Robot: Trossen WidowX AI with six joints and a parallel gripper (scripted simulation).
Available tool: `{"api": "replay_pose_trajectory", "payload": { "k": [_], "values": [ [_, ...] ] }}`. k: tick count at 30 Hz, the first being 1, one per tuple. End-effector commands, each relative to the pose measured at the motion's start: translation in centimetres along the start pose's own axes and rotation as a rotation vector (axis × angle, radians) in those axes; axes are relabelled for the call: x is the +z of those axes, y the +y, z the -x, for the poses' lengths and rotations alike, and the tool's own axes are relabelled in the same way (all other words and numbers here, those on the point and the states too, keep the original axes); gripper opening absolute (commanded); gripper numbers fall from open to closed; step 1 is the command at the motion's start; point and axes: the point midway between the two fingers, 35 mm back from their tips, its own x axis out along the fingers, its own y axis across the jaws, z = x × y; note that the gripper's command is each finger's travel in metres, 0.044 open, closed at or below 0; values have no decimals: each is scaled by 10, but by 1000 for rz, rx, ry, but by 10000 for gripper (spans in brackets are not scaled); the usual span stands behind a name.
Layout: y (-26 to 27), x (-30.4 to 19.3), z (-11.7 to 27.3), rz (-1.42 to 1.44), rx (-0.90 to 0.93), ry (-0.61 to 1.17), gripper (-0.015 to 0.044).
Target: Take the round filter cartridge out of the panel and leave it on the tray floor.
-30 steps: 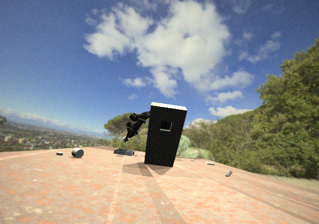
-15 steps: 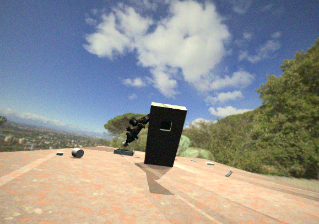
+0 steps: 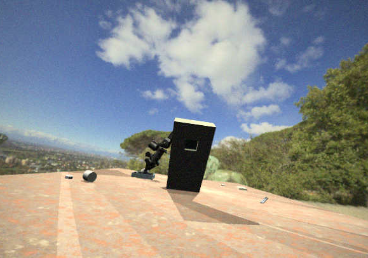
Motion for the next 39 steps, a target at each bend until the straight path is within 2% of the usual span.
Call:
{"api": "replay_pose_trajectory", "payload": {
  "k": [1,13,17,21,23,26,39],
  "values": [
    [0,1,0,0,0,-3,131],
    [0,1,0,0,0,-3,440],
    [0,7,7,0,0,-4,440],
    [0,33,53,0,0,-3,440],
    [0,36,62,0,0,-3,440],
    [-1,36,51,-5,-5,-19,440],
    [-1,36,51,-5,-5,-19,440]
  ]
}}
